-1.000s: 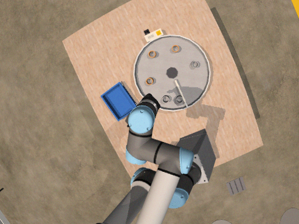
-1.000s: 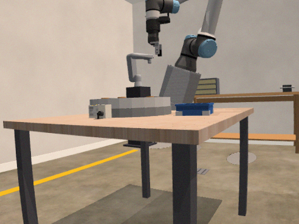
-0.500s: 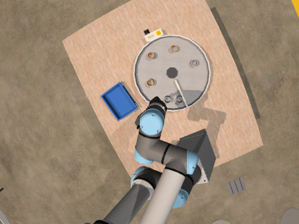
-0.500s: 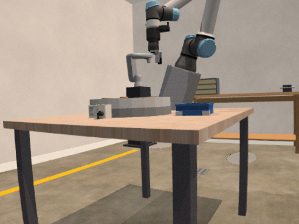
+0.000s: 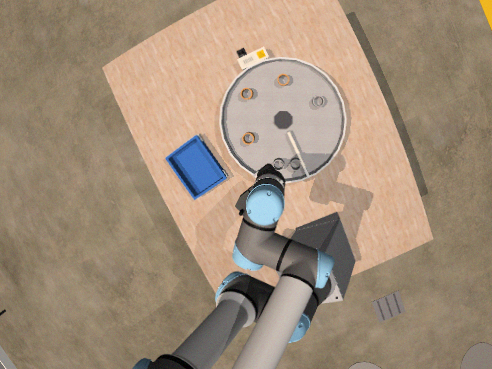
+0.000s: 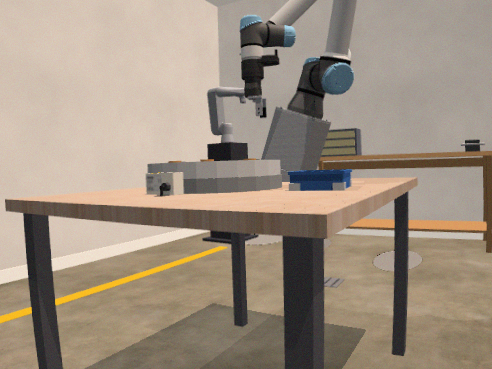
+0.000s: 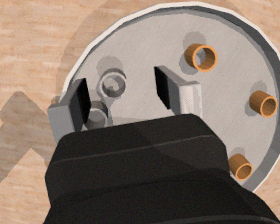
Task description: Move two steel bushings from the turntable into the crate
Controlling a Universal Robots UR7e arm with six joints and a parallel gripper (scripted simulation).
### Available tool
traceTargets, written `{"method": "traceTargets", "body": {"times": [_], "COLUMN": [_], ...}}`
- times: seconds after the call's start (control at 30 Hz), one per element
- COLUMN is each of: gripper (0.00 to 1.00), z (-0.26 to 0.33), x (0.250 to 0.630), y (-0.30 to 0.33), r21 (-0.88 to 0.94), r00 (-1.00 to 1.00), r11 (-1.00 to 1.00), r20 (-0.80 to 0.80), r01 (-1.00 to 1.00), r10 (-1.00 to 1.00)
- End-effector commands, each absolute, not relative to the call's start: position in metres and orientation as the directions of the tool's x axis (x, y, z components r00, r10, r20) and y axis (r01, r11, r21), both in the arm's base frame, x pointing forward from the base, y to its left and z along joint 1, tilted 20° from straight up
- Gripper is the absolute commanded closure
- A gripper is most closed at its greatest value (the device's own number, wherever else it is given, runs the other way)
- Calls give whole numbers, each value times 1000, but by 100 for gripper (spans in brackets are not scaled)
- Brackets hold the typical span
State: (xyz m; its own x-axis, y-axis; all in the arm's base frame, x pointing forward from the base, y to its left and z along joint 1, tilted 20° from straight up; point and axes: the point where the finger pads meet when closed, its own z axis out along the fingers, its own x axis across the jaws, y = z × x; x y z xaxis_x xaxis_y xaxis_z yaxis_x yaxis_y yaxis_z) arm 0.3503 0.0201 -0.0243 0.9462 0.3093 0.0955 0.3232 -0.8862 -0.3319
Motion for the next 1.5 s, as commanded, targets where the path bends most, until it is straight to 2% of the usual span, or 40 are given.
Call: {"method": "traceTargets", "body": {"times": [0.0, 0.07, 0.23, 1.47], "gripper": [0, 0, 0, 0], "z": [-28, -28, -70, -68], "x": [349, 349, 321, 321], "y": [19, 19, 14, 15], "r21": [-330, -330, -332, -333], "r00": [946, 946, 946, 946], "r11": [-887, -887, -886, -886], "r20": [98, 98, 97, 95], "r01": [324, 324, 323, 323], "r10": [309, 309, 309, 309]}}
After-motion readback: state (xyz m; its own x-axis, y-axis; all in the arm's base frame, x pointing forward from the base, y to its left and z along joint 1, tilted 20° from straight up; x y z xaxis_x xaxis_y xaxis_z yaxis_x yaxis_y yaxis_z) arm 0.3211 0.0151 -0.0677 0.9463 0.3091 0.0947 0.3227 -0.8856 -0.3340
